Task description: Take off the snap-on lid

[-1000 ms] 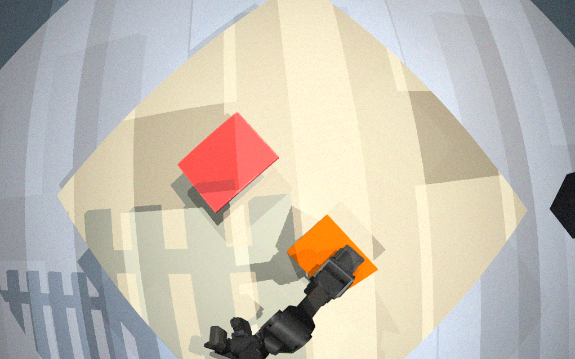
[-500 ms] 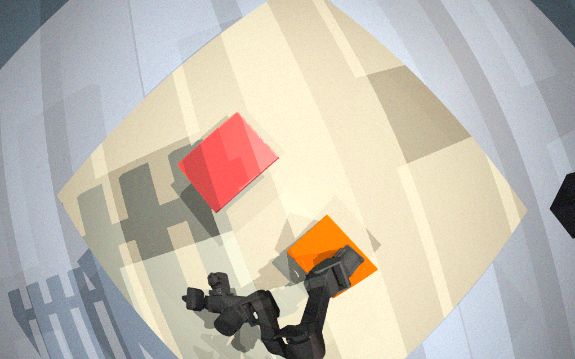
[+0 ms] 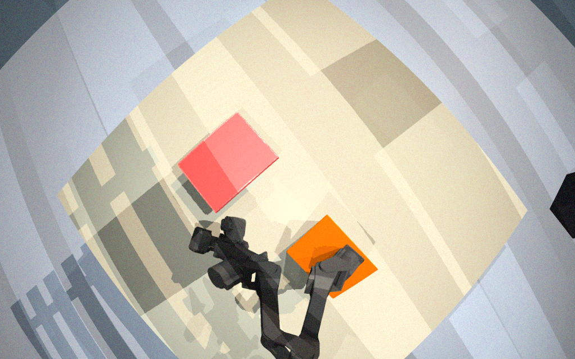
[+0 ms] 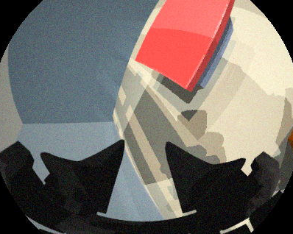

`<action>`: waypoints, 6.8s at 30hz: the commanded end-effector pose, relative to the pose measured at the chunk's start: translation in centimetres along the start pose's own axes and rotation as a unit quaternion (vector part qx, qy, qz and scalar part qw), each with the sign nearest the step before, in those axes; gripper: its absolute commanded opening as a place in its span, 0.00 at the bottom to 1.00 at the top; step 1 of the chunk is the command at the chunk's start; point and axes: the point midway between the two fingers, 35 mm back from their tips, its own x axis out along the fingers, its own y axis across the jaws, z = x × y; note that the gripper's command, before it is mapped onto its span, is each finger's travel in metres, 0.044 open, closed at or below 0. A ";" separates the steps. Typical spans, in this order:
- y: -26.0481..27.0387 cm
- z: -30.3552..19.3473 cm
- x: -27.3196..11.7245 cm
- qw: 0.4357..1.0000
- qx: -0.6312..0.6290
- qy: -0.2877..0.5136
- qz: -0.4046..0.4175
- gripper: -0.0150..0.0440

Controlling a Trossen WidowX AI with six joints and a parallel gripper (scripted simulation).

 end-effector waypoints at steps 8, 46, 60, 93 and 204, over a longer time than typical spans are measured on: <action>-1.5 11.4 -4.7 0.988 0.085 -0.119 -0.055 0.65; -7.3 15.3 -5.2 0.970 0.170 -0.162 -0.060 0.65; -7.3 15.9 -3.2 0.970 0.169 -0.161 -0.060 0.65; -8.5 17.1 0.9 0.971 0.170 -0.160 -0.058 0.55; -7.3 17.2 0.0 0.971 0.169 -0.159 -0.059 0.25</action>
